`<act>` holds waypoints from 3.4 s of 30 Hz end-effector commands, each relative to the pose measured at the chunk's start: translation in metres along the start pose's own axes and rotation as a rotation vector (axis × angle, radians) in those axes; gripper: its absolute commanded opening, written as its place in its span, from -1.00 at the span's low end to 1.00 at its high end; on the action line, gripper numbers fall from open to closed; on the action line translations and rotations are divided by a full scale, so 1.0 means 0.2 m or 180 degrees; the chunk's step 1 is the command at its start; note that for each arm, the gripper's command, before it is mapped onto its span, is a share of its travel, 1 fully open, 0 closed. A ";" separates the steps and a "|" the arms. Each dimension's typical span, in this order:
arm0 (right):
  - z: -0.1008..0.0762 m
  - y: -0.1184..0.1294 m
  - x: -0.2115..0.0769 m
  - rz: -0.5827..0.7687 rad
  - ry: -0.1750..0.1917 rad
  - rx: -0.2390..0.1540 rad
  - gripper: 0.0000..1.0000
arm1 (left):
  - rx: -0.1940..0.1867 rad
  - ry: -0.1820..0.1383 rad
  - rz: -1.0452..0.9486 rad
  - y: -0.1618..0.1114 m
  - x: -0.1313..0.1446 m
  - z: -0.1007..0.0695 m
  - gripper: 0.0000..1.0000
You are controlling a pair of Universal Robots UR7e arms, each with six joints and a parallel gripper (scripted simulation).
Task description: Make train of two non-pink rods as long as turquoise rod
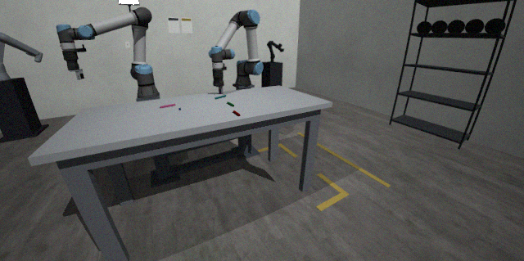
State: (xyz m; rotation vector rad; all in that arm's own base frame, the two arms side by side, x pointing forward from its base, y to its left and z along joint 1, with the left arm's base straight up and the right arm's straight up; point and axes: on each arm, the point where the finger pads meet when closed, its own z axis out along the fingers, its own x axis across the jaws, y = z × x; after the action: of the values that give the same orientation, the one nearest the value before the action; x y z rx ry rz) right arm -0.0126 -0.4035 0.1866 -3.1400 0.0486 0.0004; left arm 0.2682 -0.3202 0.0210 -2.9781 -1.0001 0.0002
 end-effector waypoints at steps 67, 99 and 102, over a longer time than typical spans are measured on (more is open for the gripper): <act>0.00 0.00 0.00 0.0000 0.0001 -0.0004 1.00 | -0.0005 -0.0001 0.0000 0.00 0.00 -0.45 1.00; 0.00 0.00 0.00 0.0000 0.0001 -0.0004 1.00 | -0.0005 -0.0001 -0.0259 0.02 0.00 -0.46 1.00; 0.00 0.00 0.00 0.0000 0.0001 -0.0004 1.00 | -0.0005 -0.0001 -0.0375 0.03 0.00 -0.46 1.00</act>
State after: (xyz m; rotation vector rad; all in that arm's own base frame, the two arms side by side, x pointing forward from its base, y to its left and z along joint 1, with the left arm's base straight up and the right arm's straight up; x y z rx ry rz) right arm -0.0126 -0.4035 0.1866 -3.1400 0.0486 0.0004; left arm 0.2717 -0.3242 0.1117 -2.9264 -1.1429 0.0002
